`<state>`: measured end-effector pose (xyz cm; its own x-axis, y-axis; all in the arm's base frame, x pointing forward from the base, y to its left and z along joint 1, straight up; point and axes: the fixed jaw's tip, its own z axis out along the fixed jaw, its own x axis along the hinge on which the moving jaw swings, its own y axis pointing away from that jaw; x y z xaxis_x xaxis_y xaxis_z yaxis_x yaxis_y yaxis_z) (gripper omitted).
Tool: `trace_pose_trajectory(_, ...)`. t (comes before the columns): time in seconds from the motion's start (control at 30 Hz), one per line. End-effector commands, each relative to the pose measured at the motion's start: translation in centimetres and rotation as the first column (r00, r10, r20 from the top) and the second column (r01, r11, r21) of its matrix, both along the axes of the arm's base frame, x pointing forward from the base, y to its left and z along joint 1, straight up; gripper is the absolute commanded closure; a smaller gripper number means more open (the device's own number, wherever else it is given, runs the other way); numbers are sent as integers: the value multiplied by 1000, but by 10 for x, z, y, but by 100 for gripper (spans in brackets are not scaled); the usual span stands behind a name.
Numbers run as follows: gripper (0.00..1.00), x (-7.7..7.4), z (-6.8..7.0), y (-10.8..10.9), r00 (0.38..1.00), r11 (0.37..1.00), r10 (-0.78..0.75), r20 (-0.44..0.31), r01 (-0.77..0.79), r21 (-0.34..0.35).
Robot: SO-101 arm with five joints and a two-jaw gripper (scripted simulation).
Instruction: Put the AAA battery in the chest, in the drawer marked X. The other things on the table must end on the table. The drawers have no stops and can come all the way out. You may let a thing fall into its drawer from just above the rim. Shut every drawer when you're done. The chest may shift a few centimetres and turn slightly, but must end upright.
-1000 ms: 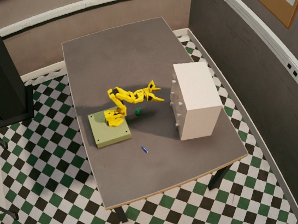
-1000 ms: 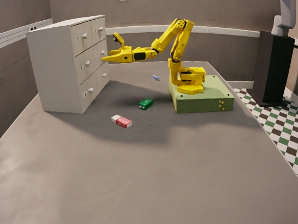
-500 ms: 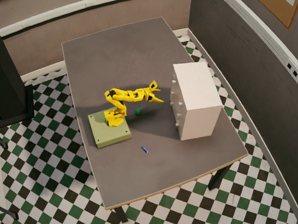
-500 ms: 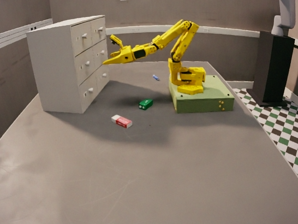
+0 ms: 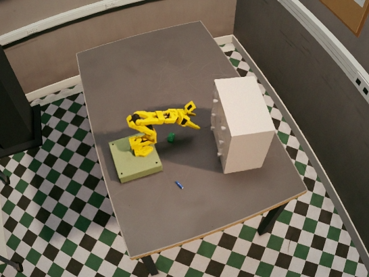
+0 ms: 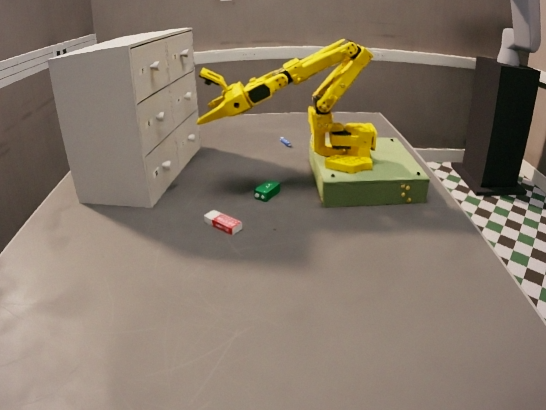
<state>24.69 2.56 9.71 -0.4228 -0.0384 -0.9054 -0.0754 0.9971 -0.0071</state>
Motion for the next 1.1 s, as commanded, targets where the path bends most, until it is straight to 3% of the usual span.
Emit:
trace_pose_trajectory(0.0,50,-3,2,-1,999,1000,2,-33,-2,-10)
trace_pose_trajectory(0.43,50,-27,-7,-3,975,1000,0,-222,-7,-30)
trace_pose_trajectory(1.07,50,-64,-15,-7,902,999,-4,-431,-19,-49)
